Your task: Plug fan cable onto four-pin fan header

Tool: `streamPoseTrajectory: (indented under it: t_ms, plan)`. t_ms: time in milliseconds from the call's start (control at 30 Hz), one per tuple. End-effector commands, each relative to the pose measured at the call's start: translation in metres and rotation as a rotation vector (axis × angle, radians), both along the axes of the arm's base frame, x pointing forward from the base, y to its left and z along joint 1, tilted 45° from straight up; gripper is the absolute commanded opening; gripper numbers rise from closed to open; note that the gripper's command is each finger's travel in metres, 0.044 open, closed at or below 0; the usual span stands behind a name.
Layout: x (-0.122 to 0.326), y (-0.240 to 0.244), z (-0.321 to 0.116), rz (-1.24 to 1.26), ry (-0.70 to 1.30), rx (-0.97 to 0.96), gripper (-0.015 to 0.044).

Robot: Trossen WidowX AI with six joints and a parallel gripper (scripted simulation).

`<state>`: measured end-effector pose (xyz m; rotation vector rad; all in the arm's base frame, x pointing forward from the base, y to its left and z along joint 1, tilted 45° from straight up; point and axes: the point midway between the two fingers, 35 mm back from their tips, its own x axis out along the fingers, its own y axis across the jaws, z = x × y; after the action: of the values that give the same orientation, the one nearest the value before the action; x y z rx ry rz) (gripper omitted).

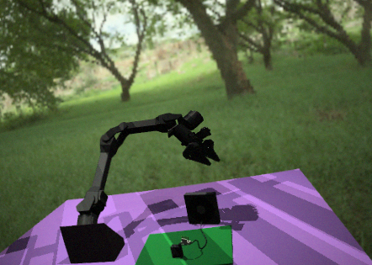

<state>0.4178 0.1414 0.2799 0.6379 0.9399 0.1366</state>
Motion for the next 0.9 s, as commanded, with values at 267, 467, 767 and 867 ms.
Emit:
streamPoseTrajectory:
  t_ms: [267, 467, 767, 867]
  plan:
    - [-0.016, -0.119, -0.156, 0.289, 0.409, -0.11, 0.044]
    - [-0.054, -0.169, -0.21, 0.44, 0.532, 0.044, 0.044]
    - [-0.088, -0.199, -0.238, 0.525, 0.545, 0.234, 0.044]
    - [-0.088, -0.199, -0.238, 0.525, 0.545, 0.234, 0.044]
